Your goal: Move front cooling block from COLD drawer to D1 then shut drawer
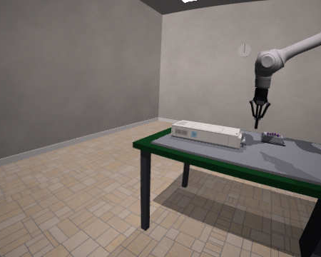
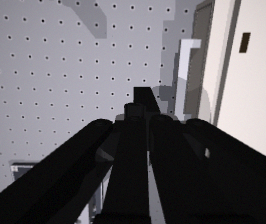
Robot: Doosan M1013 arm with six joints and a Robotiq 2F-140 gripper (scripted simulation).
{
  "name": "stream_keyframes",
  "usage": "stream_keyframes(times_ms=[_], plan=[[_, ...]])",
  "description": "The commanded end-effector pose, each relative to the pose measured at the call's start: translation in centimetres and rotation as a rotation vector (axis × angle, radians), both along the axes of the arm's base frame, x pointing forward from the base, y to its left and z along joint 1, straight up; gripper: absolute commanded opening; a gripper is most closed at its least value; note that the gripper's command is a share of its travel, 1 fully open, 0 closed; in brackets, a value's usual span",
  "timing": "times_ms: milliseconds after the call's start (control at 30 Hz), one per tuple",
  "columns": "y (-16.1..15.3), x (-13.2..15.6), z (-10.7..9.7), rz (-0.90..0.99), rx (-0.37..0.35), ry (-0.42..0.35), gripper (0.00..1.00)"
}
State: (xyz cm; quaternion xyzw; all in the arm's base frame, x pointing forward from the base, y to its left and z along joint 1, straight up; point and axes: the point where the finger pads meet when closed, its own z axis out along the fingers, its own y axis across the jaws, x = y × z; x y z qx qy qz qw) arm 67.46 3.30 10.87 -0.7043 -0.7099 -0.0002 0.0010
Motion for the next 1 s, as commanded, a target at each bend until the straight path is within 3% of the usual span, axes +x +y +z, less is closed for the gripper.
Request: stream_keyframes(times_ms=[0, 333, 367, 967], plan=[[0.0, 0.0, 0.1, 0.000, 0.000, -0.002, 0.10], [0.0, 0.0, 0.1, 0.000, 0.000, -0.002, 0.10], [0.0, -0.3, 0.3, 0.000, 0.000, -0.002, 0.35], [0.0, -6.2, 2.7, 0.000, 0.000, -0.001, 0.35]])
